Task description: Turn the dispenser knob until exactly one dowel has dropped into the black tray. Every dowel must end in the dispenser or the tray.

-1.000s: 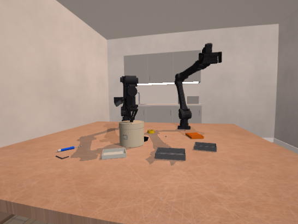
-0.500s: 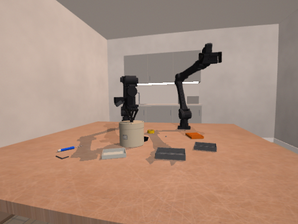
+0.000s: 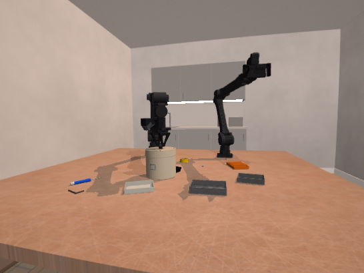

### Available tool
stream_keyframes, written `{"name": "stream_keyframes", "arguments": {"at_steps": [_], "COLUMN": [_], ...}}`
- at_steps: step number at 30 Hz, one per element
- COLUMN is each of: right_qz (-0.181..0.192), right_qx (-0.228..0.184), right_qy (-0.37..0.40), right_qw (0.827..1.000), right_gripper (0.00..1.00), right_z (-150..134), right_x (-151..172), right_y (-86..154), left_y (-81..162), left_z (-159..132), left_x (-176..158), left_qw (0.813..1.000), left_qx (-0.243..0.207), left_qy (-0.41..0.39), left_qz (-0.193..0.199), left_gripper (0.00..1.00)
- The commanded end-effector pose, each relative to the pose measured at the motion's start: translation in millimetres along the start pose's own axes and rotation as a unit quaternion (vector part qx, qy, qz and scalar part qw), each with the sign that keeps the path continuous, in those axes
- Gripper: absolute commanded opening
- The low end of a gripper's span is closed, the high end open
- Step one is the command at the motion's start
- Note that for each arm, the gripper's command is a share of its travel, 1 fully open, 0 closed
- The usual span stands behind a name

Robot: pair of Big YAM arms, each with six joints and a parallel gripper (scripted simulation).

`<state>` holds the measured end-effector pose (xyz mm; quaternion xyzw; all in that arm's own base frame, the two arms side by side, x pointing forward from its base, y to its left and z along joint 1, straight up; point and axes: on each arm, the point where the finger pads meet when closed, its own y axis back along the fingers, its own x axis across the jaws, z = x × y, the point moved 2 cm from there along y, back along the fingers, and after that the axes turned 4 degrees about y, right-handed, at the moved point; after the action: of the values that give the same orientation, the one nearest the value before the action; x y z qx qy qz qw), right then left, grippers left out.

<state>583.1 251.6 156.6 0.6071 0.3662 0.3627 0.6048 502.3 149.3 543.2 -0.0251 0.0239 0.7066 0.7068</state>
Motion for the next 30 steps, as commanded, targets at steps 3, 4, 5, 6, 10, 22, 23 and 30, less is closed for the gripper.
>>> {"name": "stream_keyframes", "arguments": {"at_steps": [3, 4, 5, 6, 10, 22, 23, 30], "right_qz": [-0.004, -0.004, -0.001, -0.004, -0.003, 0.0, -0.002, 0.0], "right_qx": [0.0, 0.0, -0.002, 0.0, 0.0, -0.001, 0.002, 0.003], "right_qy": [0.044, 0.044, 0.104, 0.115, 0.168, 0.296, 0.308, 0.395], "right_qw": [0.999, 0.999, 0.995, 0.993, 0.986, 0.955, 0.951, 0.919], "right_gripper": [0.0, 0.0, 0.0, 0.0, 0.0, 0.0, 0.0, 0.0], "right_z": [10.6, 10.6, 10.1, 10.7, 10.8, 12.2, 10.9, 10.9], "right_x": [-3.4, -3.4, -0.2, -3.5, -3.6, -2.2, -3.8, -3.7], "right_y": [-12.6, -12.6, -8.6, -12.6, -12.6, -9.4, -12.6, -12.6], "left_y": [0.8, 0.8, 0.8, 0.8, 0.8, 0.8, 0.8, 0.8], "left_z": [11.4, 11.4, 11.4, 11.4, 11.4, 11.4, 11.4, 11.4], "left_x": [-6.0, -6.0, -6.0, -6.0, -6.0, -6.0, -6.0, -6.0], "left_qw": [1.0, 1.0, 1.0, 1.0, 1.0, 1.0, 1.0, 1.0], "left_qx": [-0.006, -0.006, -0.006, -0.006, -0.006, -0.006, -0.006, -0.006], "left_qy": [-0.007, -0.007, -0.007, -0.007, -0.007, -0.007, -0.007, -0.007], "left_qz": [-0.004, -0.004, -0.004, -0.004, -0.004, -0.004, -0.004, -0.004], "left_gripper": [1.0, 1.0, 1.0, 1.0, 1.0, 1.0, 1.0, 1.0]}}
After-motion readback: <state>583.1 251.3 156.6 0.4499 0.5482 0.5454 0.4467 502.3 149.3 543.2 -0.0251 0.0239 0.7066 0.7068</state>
